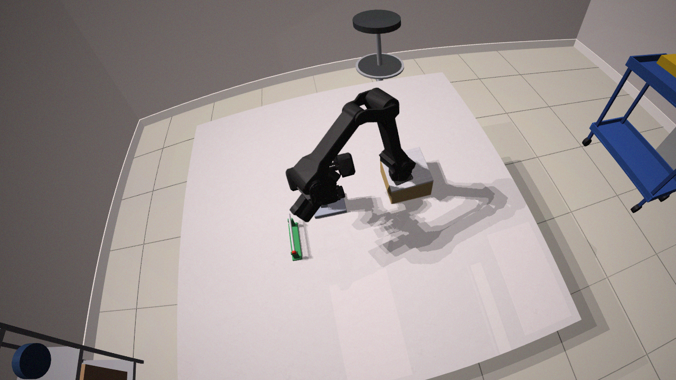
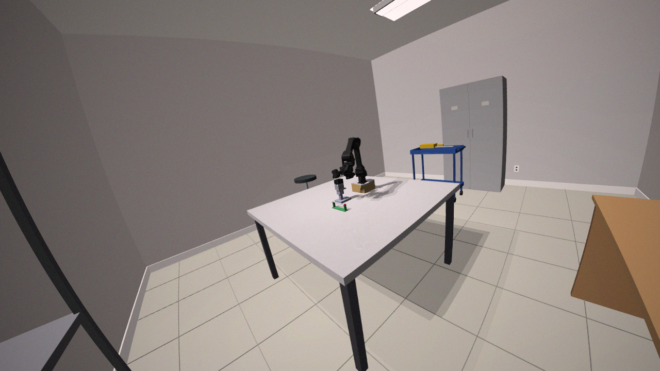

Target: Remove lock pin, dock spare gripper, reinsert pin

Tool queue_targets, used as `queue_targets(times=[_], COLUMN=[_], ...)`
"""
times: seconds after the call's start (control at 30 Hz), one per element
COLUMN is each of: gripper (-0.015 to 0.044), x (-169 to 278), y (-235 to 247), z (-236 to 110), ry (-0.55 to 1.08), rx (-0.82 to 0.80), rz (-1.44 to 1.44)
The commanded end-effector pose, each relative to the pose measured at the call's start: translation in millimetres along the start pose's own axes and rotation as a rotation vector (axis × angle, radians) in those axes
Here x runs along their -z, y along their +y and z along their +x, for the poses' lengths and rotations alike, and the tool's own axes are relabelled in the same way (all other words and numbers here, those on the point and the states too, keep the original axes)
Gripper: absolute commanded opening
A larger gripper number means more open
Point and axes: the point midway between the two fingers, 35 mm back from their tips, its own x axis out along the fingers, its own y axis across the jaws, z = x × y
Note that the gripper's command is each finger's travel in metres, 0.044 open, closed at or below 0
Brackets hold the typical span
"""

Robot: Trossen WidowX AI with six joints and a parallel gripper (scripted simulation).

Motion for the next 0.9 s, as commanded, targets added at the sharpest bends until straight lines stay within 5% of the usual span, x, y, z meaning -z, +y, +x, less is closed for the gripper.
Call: queue_targets(times=[0.0, 0.87], gripper=[0.044, 0.044], x=[8.7, 39.3], y=[0.7, 4.6], z=[-4.0, -17.0], ry=[-0.01, -0.06], rx=[0.022, 0.103], rz=[0.0, -0.001])
